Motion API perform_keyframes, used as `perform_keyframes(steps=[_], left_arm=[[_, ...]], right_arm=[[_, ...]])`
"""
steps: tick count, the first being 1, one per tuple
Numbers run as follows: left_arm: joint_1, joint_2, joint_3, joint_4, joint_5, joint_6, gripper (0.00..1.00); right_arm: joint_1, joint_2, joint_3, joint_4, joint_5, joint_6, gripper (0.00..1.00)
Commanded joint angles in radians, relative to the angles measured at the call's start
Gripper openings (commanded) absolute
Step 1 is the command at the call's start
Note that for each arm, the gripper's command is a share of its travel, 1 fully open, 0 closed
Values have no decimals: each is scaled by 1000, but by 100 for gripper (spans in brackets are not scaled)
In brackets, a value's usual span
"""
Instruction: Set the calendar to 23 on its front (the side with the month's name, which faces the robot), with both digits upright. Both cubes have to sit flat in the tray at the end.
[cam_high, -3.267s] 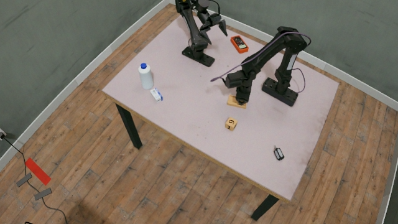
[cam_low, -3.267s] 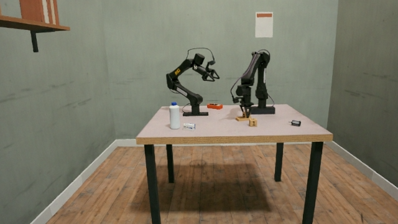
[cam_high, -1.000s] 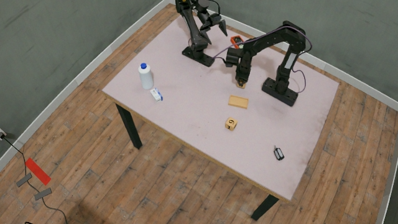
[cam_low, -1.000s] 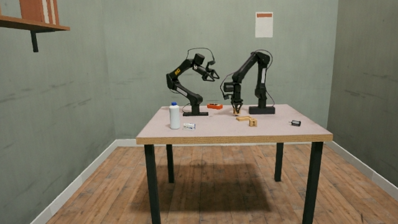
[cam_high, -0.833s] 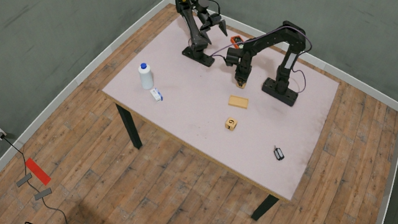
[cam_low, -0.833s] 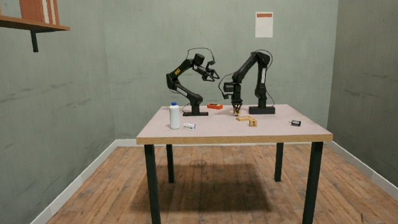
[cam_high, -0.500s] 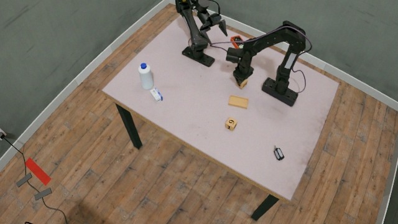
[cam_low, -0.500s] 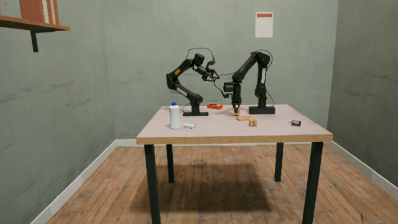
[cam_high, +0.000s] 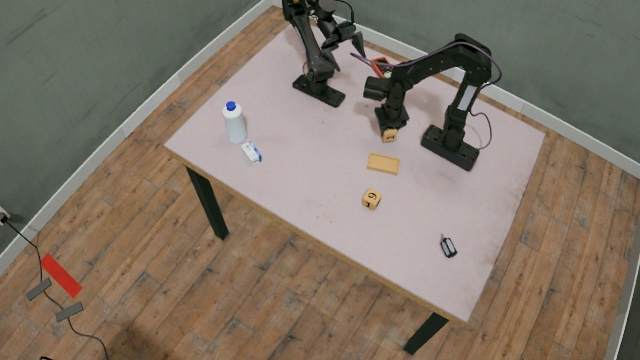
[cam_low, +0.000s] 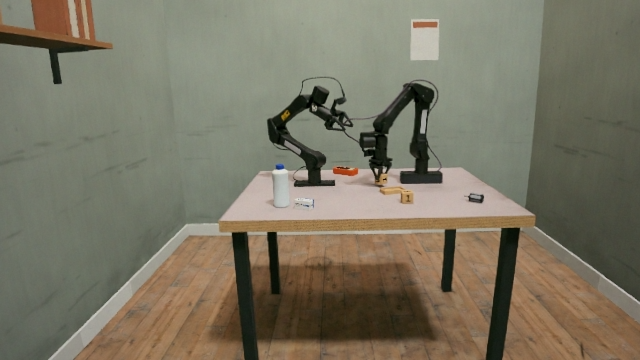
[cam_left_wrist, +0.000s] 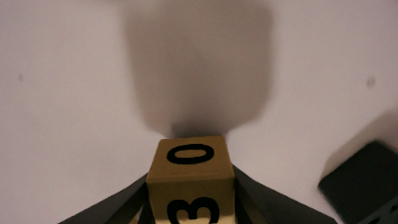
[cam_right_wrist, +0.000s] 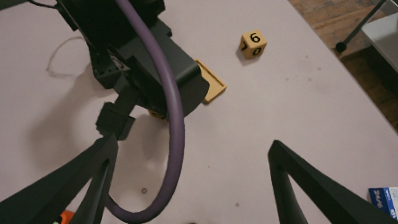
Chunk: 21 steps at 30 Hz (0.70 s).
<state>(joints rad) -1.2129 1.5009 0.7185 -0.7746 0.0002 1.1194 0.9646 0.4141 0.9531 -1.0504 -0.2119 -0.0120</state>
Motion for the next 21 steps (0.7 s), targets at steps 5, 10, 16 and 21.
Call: perform_keyframes(steps=[5,10,16,21], left_arm=[[9,23,30,-16,15,255,40],[12,27,33,-19,19,247,40],[5,44,51,3,19,246,40],[5,48,34,9,19,246,40]], right_arm=[[-2,-15,19,-14,-9,-5,100],[-2,-15,19,-14,-9,-5,100],[-2,-15,19,-14,-9,-5,100],[-2,-15,19,-14,-9,-5,100]])
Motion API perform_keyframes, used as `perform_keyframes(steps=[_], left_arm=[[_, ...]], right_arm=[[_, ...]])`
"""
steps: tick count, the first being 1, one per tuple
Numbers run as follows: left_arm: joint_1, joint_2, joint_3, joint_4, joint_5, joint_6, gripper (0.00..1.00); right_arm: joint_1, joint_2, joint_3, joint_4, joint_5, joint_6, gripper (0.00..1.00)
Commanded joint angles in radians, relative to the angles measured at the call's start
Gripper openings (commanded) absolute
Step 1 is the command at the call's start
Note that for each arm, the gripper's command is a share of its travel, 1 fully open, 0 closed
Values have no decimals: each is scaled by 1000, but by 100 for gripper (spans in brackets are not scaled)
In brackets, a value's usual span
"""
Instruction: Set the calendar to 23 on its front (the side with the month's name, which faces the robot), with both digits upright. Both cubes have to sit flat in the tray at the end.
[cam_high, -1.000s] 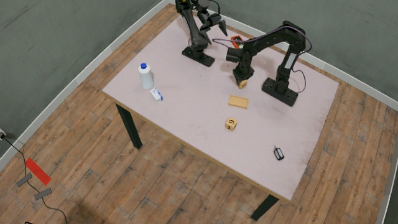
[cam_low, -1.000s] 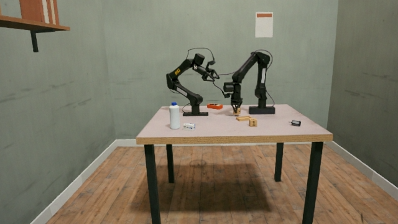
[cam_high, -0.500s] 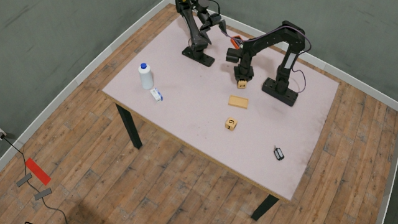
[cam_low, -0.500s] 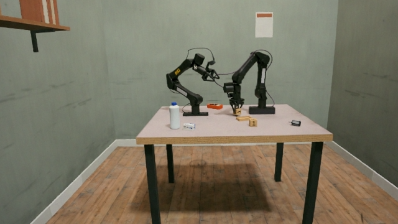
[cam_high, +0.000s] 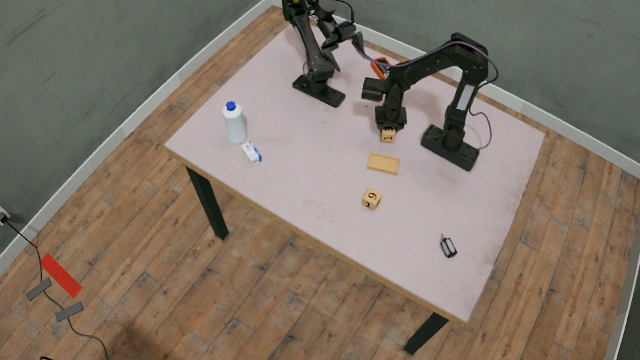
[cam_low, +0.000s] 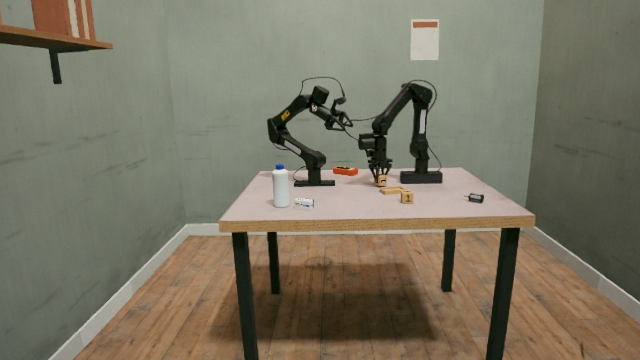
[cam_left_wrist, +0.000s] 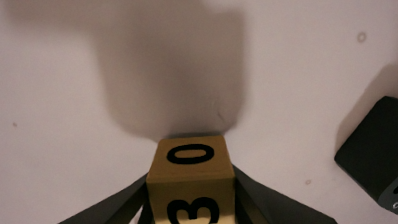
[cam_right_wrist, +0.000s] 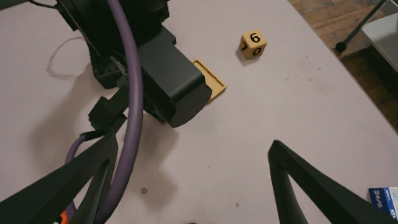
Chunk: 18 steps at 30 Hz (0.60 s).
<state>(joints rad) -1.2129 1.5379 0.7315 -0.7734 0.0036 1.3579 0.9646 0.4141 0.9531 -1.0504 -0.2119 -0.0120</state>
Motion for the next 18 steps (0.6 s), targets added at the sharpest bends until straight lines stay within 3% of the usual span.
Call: perform_keyframes(steps=[1,18], left_arm=[[5,12,17,19,16,8,40],[5,19,-18,50,16,7,40]], right_arm=[[-2,-15,19,-14,-9,-5,100],[-2,-15,19,-14,-9,-5,100]])
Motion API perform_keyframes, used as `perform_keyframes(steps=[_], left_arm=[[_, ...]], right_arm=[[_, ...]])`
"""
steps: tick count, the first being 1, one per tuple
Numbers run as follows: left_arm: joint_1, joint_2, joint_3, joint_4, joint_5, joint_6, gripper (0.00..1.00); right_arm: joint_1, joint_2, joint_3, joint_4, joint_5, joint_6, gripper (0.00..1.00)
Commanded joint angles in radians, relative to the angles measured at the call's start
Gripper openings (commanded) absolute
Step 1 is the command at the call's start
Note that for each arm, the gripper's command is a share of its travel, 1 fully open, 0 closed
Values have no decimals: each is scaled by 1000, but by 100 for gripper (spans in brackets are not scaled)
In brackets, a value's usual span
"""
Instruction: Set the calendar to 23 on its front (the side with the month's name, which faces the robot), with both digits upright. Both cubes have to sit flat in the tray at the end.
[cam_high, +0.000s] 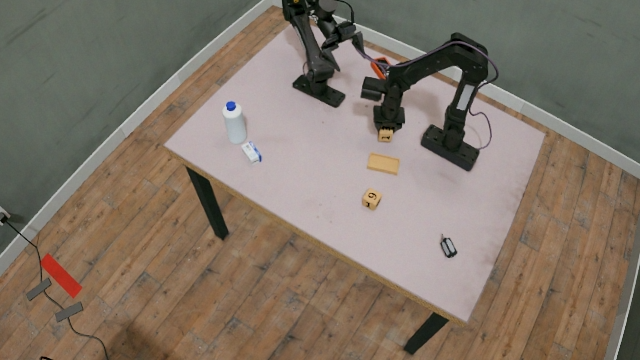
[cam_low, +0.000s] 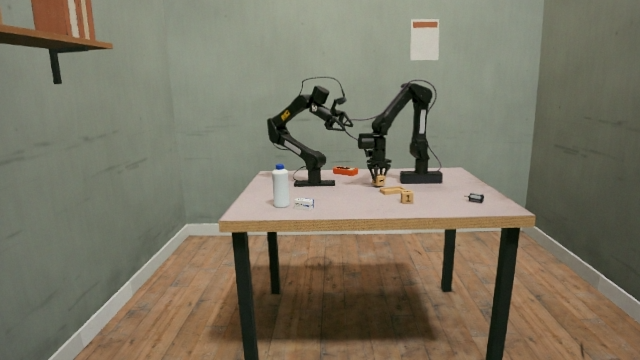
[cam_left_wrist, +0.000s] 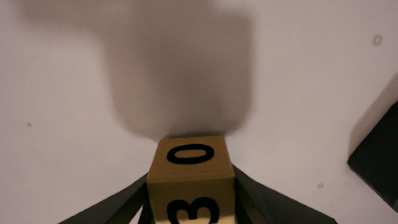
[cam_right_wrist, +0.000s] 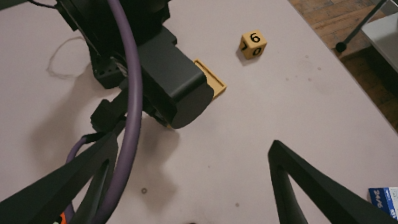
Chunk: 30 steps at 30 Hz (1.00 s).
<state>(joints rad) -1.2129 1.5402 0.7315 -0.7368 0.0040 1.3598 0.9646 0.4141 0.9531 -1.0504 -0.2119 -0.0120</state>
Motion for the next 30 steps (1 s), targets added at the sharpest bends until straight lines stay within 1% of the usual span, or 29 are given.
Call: perform_keyframes(steps=[1,15,17,24,25,26,27,30], left_arm=[[5,17,-18,13,16,6,40],[5,32,-39,48,16,6,40],[5,17,-22,13,16,6,40],[5,17,-22,16,16,6,40],[5,17,-22,16,16,6,51],[5,17,-22,16,16,6,56],[10,6,-23,12,16,12,67],[-1,-29,-40,7,16,-2,69]], right_arm=[[-2,-15,19,-14,-9,-5,100],[-2,-15,19,-14,-9,-5,100],[-2,-15,19,-14,-9,-5,100],[-2,-15,19,-14,-9,-5,100],[-2,-15,19,-14,-9,-5,100],[-2,-15,19,-14,-9,-5,100],[-2,-15,19,-14,-9,-5,100],[-2,-15,19,-14,-9,-5,100]])
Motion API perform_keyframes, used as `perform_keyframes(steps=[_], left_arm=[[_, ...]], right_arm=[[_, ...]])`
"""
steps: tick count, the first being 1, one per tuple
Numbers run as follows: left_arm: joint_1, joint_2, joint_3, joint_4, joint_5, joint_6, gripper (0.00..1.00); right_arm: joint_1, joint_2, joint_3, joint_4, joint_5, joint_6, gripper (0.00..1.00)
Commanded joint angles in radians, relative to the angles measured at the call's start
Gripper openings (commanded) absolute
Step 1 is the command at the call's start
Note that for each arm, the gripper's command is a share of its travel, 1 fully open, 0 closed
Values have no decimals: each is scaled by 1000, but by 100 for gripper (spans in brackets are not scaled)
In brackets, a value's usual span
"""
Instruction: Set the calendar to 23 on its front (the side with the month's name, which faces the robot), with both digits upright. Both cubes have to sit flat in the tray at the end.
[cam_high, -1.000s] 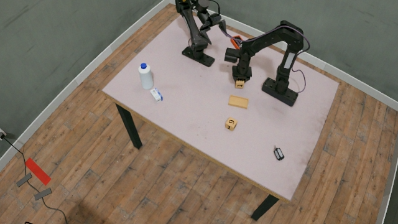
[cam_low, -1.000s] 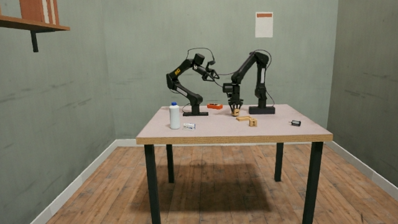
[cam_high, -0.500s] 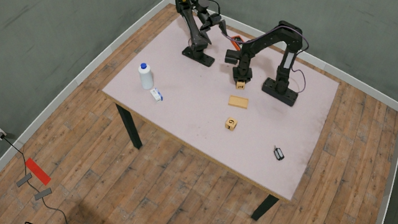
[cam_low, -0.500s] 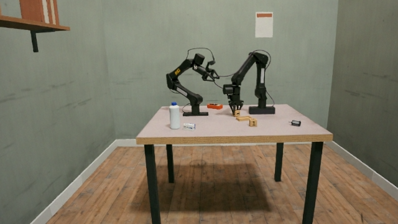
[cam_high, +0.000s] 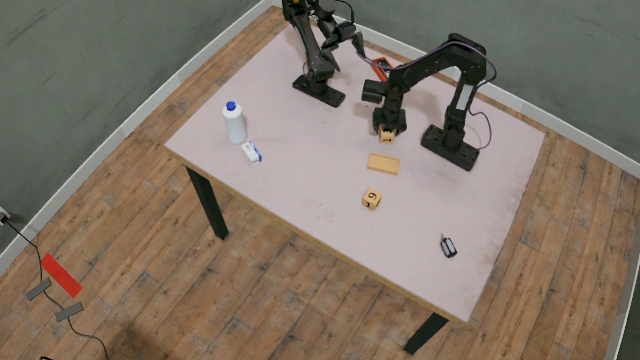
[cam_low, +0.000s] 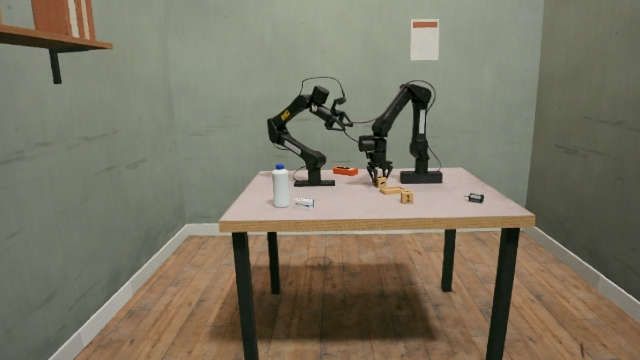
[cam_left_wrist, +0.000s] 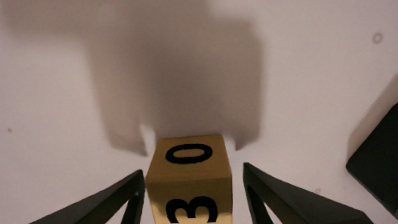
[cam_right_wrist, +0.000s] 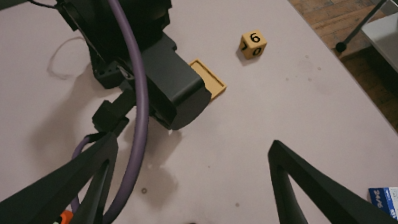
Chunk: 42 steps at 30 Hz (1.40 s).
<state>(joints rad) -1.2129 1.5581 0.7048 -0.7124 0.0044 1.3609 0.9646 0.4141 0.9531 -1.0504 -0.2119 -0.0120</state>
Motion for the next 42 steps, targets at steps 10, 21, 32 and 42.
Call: perform_keyframes(steps=[10,21,32,42], left_arm=[[2,-109,34,-83,15,-2,69],[4,-187,159,-282,15,1,100],[14,-118,180,-281,31,20,77],[214,-41,227,-232,240,126,69]], right_arm=[[-2,-15,19,-14,-9,-5,100],[-2,-15,19,-14,-9,-5,100],[-2,-15,19,-14,-9,-5,100],[0,-25,29,-8,-6,-4,100]])
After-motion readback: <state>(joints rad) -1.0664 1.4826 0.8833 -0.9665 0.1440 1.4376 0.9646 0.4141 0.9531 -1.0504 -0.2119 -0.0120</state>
